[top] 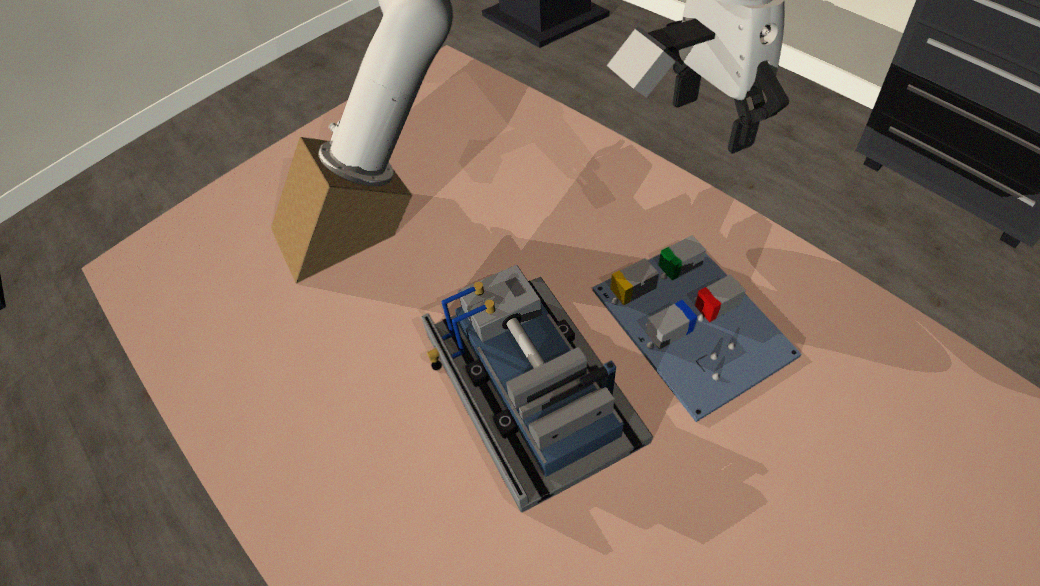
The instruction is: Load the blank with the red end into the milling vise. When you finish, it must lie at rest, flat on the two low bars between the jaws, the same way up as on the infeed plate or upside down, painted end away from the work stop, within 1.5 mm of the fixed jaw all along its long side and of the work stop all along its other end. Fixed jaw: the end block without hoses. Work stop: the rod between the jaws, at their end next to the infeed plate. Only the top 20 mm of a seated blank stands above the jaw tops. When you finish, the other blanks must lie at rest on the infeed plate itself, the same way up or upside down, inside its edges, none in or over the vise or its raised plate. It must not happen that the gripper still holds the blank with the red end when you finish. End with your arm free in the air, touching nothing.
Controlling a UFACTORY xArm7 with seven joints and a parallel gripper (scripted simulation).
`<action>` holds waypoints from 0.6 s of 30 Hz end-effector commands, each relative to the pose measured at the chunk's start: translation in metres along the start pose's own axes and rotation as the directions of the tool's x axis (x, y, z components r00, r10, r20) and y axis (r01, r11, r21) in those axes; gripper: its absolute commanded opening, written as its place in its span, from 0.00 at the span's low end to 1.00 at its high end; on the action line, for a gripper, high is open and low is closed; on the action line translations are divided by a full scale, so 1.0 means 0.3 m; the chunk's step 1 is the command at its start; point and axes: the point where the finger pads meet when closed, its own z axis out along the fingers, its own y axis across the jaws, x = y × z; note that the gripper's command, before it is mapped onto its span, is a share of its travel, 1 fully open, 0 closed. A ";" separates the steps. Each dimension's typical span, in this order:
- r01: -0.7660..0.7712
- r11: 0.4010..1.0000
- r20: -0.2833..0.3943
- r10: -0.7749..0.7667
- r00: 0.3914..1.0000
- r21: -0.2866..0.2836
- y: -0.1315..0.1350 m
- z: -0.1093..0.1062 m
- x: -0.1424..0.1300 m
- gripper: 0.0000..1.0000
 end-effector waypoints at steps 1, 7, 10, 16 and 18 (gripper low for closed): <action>0.000 1.000 0.001 0.000 1.000 0.002 -0.001 -0.008 0.000 1.00; 0.000 1.000 0.001 0.000 1.000 0.002 -0.002 0.005 -0.003 1.00; 0.000 1.000 0.001 0.000 1.000 0.002 -0.003 0.014 -0.006 1.00; 0.000 1.000 0.001 0.000 1.000 0.002 -0.004 0.023 -0.008 1.00; 0.000 1.000 0.001 0.000 1.000 0.002 -0.004 0.023 -0.008 1.00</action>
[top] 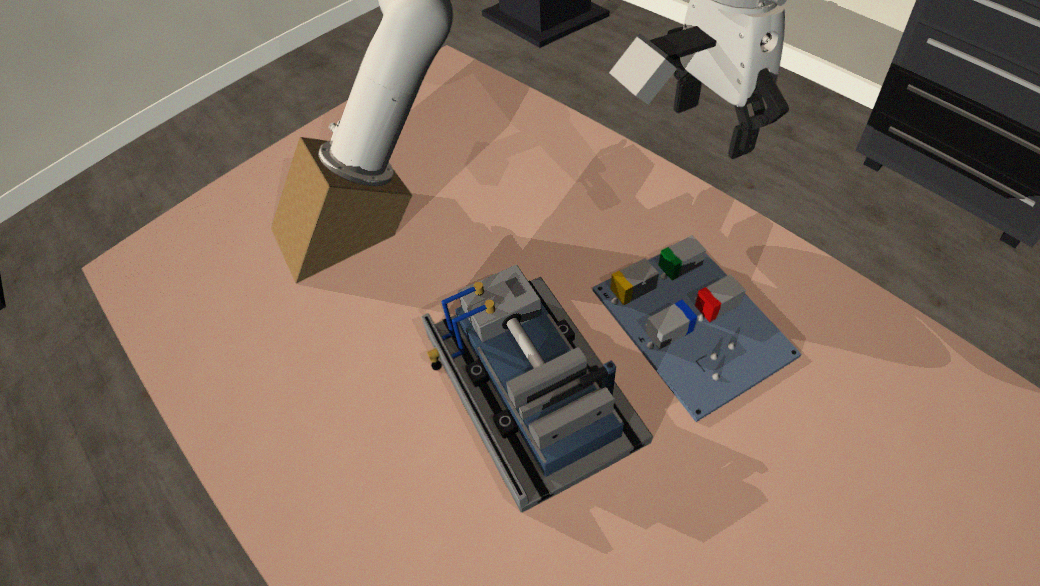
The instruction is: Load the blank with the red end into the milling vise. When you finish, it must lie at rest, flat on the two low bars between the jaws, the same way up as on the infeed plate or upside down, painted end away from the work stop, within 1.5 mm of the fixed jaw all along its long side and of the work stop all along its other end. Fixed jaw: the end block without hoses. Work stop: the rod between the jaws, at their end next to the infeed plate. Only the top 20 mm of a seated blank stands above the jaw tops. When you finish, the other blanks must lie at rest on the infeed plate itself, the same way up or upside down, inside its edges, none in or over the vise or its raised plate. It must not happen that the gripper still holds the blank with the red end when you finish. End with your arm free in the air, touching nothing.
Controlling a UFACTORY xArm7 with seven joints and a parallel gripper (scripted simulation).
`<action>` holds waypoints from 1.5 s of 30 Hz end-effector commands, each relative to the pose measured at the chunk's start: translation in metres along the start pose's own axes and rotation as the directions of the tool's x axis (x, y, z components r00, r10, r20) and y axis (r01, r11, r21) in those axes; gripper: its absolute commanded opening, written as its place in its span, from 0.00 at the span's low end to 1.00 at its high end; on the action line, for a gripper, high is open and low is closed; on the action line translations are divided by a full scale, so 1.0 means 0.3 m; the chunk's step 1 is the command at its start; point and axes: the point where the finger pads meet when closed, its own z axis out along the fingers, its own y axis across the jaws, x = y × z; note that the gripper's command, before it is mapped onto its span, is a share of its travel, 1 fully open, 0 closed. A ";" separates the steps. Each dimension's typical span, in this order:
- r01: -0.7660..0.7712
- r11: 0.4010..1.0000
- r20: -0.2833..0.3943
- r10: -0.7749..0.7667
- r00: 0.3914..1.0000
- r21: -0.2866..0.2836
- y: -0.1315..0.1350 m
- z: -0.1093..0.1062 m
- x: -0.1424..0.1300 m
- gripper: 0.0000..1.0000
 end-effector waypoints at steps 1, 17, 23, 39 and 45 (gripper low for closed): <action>-0.001 1.000 0.002 0.001 1.000 0.004 -0.004 -0.006 0.000 1.00; -0.001 1.000 0.002 0.001 1.000 0.004 -0.005 0.011 -0.004 1.00; -0.001 1.000 0.002 0.001 1.000 0.004 -0.005 0.014 -0.005 1.00; 0.068 0.998 0.002 -0.068 0.998 0.004 -0.006 0.023 -0.007 1.00; 0.205 0.979 0.001 -0.205 0.979 0.005 -0.007 0.030 -0.009 1.00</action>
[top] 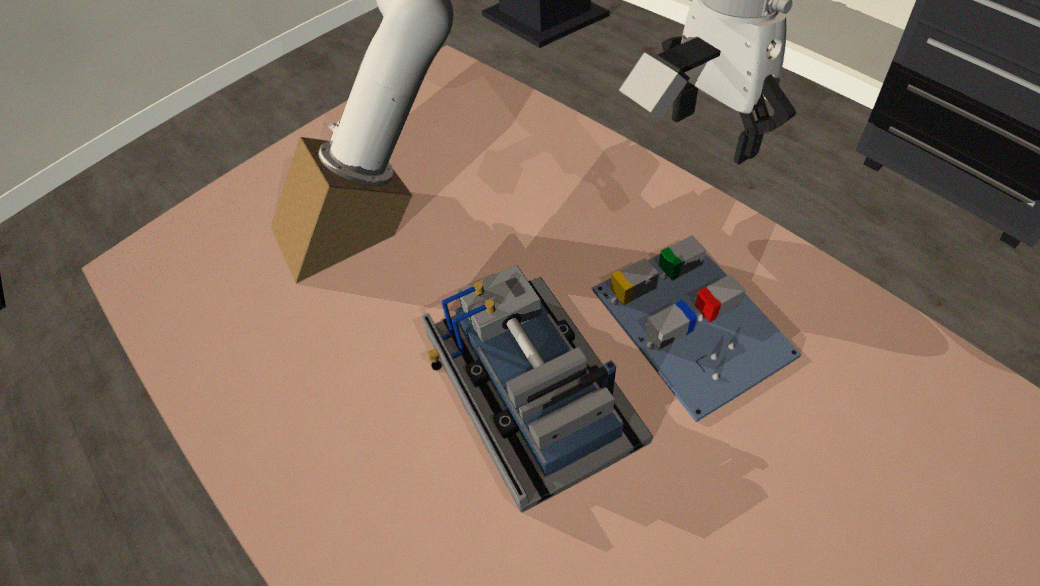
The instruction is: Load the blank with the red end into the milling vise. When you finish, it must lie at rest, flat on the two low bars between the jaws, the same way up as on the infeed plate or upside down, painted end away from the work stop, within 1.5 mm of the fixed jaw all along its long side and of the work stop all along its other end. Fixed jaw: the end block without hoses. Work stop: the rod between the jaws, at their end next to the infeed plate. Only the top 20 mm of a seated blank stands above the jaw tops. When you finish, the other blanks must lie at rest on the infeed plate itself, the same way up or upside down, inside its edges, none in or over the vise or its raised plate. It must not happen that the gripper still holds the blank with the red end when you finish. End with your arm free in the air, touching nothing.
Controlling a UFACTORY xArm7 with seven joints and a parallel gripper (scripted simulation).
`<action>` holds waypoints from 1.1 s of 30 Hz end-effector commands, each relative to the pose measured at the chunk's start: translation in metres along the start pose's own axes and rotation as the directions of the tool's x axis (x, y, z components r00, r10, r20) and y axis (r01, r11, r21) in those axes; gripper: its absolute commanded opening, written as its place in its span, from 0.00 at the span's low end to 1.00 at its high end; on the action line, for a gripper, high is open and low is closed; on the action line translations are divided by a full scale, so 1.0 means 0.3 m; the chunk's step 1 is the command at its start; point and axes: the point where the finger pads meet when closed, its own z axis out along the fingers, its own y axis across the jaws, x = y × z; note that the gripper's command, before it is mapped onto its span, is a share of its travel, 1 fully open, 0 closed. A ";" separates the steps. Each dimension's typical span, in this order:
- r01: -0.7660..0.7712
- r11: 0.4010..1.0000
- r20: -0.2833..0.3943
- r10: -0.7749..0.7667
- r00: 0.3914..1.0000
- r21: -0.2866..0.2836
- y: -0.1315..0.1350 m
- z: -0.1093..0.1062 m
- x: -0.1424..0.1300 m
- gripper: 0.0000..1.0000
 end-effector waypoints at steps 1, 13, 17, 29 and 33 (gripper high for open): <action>0.096 0.995 0.002 -0.096 0.995 0.003 -0.004 -0.001 -0.001 1.00; 0.206 0.979 0.001 -0.206 0.979 0.004 -0.004 -0.004 0.000 1.00; 0.295 0.956 0.001 -0.295 0.956 0.004 -0.003 -0.006 0.001 1.00; 0.399 0.917 0.001 -0.399 0.917 0.004 -0.003 -0.006 0.001 1.00; 0.481 0.876 0.000 -0.481 0.876 0.004 -0.003 -0.006 0.000 1.00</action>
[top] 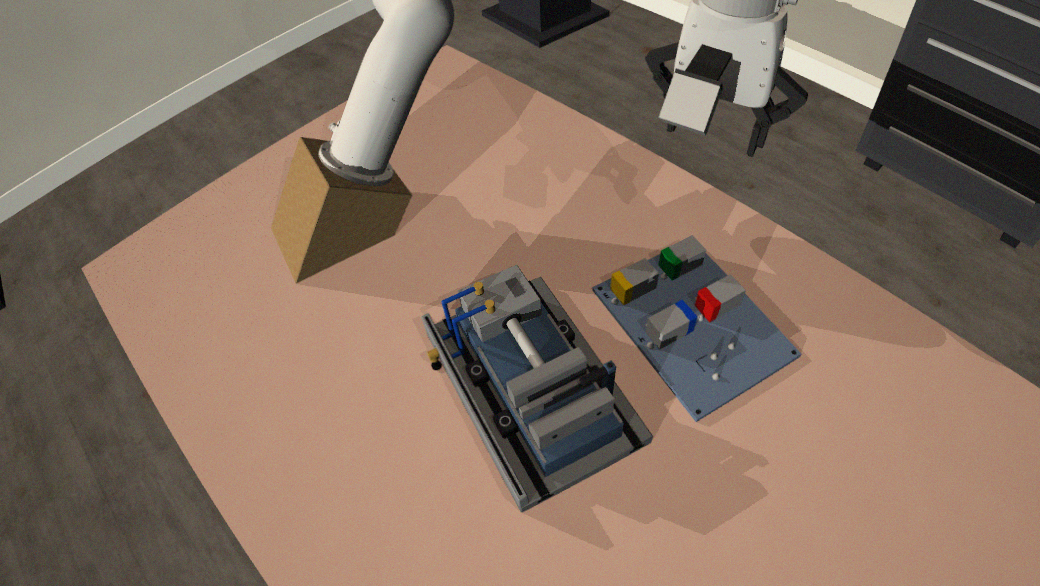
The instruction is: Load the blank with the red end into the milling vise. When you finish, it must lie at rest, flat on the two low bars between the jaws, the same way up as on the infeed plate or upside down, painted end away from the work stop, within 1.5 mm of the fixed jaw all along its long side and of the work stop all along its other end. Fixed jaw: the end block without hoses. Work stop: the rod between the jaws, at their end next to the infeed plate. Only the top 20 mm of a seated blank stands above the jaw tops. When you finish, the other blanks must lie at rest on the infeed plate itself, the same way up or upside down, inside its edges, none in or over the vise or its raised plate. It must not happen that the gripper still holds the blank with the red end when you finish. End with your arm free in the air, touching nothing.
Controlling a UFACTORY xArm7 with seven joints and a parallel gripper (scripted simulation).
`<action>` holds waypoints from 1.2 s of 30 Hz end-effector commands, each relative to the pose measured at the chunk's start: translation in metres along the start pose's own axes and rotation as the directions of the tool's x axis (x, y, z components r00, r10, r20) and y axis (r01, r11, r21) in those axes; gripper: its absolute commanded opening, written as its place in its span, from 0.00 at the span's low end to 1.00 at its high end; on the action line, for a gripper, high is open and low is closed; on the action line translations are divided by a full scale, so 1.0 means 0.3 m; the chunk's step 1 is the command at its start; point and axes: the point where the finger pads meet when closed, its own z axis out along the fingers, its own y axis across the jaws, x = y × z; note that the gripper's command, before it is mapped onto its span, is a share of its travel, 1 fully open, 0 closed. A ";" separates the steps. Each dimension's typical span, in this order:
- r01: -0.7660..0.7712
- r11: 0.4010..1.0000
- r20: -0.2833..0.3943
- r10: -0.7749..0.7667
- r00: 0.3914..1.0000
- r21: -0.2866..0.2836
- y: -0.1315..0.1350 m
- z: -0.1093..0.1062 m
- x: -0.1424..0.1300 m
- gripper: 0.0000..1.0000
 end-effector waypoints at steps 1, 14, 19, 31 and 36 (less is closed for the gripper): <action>0.094 0.996 0.000 -0.094 0.996 0.004 -0.003 -0.005 0.002 1.00; 0.227 0.974 0.000 -0.227 0.974 0.004 -0.003 -0.005 0.001 1.00; 0.337 0.942 -0.001 -0.337 0.942 0.004 -0.003 -0.005 0.001 1.00; 0.439 0.898 -0.001 -0.439 0.898 0.004 -0.003 -0.004 0.001 1.00; 0.539 0.842 -0.001 -0.539 0.842 0.003 -0.003 -0.004 0.001 1.00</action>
